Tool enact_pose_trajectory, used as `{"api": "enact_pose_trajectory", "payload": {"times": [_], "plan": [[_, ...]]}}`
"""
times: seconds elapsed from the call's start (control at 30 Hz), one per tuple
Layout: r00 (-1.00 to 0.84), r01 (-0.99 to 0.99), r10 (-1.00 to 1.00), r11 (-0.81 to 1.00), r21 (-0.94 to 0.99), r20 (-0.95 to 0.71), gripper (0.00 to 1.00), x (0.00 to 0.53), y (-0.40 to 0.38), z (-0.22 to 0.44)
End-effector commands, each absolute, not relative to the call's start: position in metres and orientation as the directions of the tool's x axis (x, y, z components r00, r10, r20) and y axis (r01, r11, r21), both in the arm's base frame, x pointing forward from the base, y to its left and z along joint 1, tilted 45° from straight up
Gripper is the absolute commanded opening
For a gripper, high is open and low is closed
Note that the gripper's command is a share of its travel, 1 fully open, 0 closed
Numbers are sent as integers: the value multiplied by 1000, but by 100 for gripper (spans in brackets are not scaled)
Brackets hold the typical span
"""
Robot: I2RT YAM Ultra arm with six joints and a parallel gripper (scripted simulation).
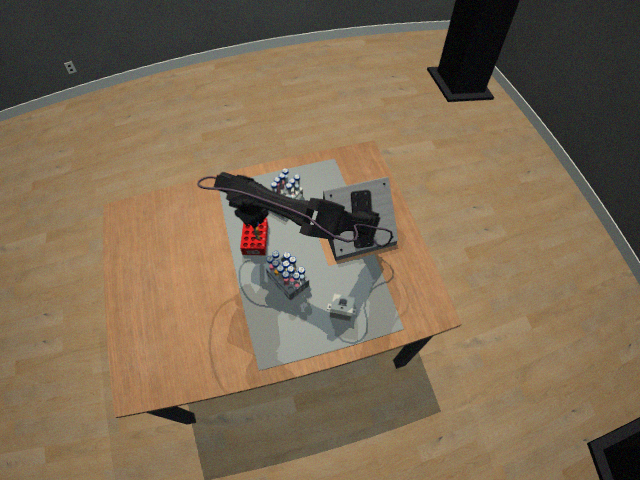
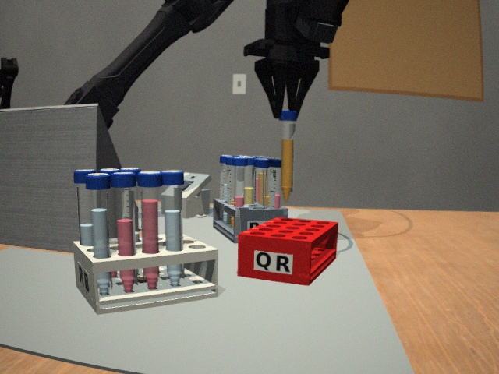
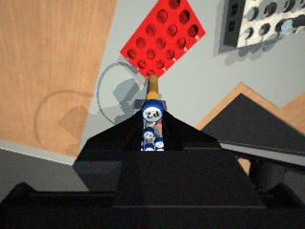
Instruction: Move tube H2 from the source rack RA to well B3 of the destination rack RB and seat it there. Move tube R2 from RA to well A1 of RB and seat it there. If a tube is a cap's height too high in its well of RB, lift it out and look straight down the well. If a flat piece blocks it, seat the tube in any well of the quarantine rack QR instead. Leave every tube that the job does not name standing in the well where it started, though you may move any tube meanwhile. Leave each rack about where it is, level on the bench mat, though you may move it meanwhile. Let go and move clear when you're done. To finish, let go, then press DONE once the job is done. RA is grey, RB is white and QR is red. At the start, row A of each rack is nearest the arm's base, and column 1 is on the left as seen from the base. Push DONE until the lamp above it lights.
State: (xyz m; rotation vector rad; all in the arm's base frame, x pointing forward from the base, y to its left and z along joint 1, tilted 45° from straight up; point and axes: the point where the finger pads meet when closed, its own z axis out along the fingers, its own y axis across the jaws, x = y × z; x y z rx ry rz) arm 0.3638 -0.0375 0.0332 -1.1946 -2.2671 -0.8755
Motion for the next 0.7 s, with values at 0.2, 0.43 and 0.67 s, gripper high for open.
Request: {"api": "enact_pose_trajectory", "payload": {"times": [0.2,0.43,0.67], "plan": [[-524,849,572,414,330,631,0,378,-40,35],[-521,851,574,409,330,631,0,389,-43,34],[-533,844,576,419,336,620,0,391,-43,34]]}}
